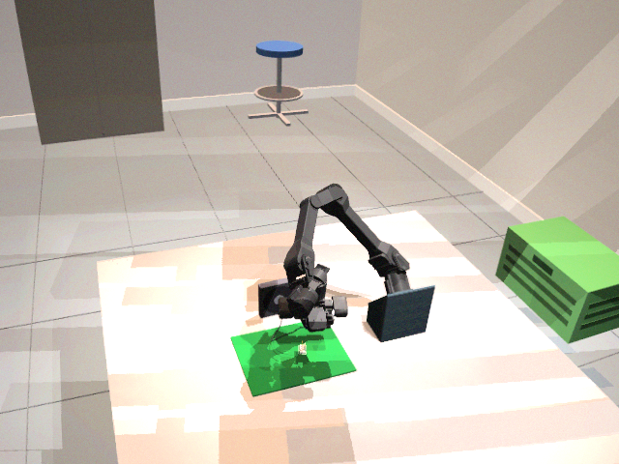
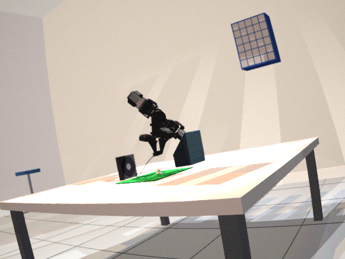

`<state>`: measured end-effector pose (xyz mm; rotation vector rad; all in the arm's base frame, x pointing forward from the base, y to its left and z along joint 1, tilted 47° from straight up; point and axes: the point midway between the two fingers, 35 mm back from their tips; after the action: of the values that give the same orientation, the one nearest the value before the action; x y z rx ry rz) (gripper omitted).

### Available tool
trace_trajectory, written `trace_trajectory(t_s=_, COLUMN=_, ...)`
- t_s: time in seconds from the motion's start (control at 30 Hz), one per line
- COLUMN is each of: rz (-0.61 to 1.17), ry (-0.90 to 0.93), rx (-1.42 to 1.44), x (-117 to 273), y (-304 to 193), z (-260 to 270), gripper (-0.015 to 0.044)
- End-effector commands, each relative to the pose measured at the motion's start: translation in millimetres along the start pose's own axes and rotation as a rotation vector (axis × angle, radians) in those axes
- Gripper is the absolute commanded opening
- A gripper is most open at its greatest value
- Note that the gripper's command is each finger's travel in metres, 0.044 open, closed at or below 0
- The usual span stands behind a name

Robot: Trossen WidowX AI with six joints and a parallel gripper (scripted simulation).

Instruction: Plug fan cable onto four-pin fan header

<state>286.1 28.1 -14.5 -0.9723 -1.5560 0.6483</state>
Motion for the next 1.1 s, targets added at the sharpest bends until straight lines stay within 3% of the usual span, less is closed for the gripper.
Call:
trace_trajectory(t_s=0.0, rz=-0.048, ry=0.022, rx=-0.037, x=-5.5, y=-14.1, z=7.2, gripper=0.0000)
trace_trajectory(t_s=0.47, rz=-0.218, ry=0.036, rx=-0.197, x=-17.8, y=-50.7, z=27.3, gripper=0.0000)
trace_trajectory(t_s=1.07, rz=-0.334, ry=0.167, rx=-0.161, x=-32.2, y=-50.0, z=39.0, gripper=0.0000)
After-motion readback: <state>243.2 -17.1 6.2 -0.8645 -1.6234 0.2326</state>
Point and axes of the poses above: the point midway between the two fingers, 35 mm back from their tips, its own x axis back along the fingers, its own z axis across the jaws, y = z × x, and after that the axes turned 1 degree about -x, right-handed
